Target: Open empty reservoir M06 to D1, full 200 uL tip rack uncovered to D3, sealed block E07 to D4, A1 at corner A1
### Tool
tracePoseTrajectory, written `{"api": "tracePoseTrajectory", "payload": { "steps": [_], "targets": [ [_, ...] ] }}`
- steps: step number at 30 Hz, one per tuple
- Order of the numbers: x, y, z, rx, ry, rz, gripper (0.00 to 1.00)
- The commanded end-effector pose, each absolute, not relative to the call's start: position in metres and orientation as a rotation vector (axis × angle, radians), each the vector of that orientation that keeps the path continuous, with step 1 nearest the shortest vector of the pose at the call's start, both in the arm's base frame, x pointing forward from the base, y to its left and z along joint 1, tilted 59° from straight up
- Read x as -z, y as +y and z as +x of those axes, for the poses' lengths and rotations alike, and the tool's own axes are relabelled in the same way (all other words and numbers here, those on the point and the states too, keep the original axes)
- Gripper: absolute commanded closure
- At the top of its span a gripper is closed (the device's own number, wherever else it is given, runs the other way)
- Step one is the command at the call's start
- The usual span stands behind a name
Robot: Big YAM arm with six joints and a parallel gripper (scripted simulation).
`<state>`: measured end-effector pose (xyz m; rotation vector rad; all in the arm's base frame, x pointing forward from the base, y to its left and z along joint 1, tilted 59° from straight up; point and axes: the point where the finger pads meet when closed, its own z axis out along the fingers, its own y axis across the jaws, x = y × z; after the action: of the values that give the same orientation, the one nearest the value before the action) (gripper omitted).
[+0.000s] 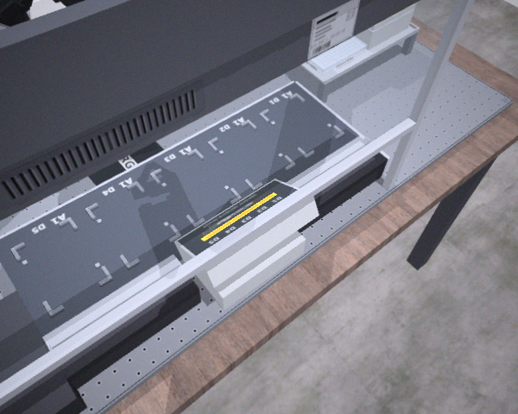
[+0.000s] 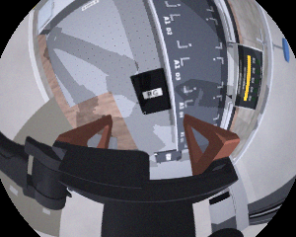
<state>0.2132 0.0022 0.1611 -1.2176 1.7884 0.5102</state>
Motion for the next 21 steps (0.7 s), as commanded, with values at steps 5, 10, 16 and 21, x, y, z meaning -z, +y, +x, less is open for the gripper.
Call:
{"api": "tracePoseTrajectory", "payload": {
  "steps": [5,10,16,21],
  "targets": [
    [-0.1612,0.0001,0.2111,-0.405,1.658,-1.364,0.00],
    [-0.1612,0.0001,0.2111,-0.382,1.628,-1.394,0.00],
    [-0.1612,0.0001,0.2111,-0.382,1.628,-1.394,0.00],
    [-0.1612,0.0001,0.2111,-0.382,1.628,-1.394,0.00]
  ]
}}
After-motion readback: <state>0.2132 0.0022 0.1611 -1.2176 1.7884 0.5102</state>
